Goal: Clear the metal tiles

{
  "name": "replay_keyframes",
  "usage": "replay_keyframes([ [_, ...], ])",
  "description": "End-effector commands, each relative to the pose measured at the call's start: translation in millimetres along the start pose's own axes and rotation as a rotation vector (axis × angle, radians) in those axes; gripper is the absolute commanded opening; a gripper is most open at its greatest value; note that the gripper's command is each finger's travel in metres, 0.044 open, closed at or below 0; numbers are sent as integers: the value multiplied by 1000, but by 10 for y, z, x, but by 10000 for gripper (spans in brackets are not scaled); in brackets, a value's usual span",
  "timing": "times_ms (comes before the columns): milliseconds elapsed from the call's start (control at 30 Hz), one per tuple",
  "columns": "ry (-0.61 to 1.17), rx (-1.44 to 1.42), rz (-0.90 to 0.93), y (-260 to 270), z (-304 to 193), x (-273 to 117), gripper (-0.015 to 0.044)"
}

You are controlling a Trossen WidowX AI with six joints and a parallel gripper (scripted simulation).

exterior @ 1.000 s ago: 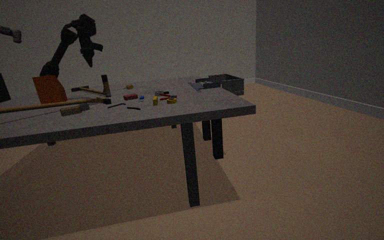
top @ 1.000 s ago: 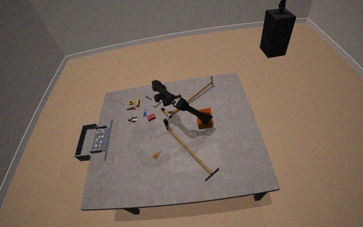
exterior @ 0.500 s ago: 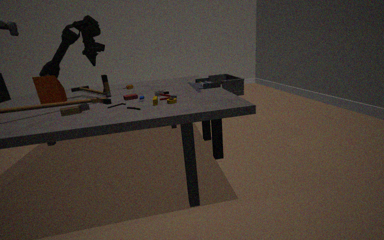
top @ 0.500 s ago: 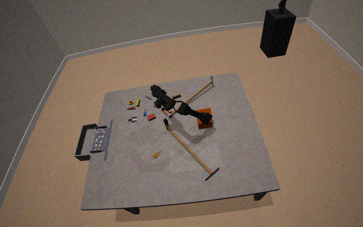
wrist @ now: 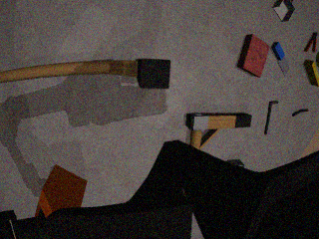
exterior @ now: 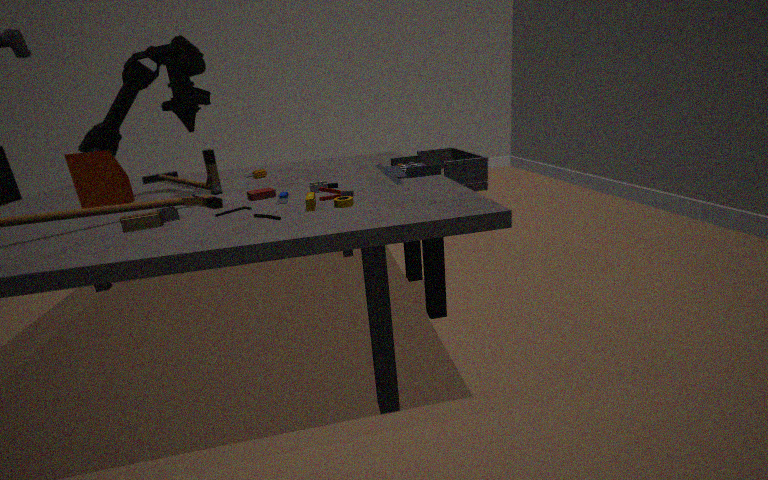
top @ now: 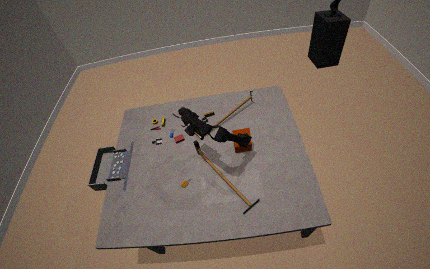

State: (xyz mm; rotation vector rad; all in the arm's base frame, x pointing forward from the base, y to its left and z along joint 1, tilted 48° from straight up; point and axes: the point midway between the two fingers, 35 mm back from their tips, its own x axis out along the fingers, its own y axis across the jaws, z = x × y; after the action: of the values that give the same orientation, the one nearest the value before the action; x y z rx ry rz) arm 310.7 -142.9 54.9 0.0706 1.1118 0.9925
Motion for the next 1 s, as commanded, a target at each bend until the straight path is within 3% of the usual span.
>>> replay_keyframes([
  [0, -2, -61, 2, 115, 74, 16, 0],
  [967, -11, -569, 7, 1085, 416, 169, 0],
])
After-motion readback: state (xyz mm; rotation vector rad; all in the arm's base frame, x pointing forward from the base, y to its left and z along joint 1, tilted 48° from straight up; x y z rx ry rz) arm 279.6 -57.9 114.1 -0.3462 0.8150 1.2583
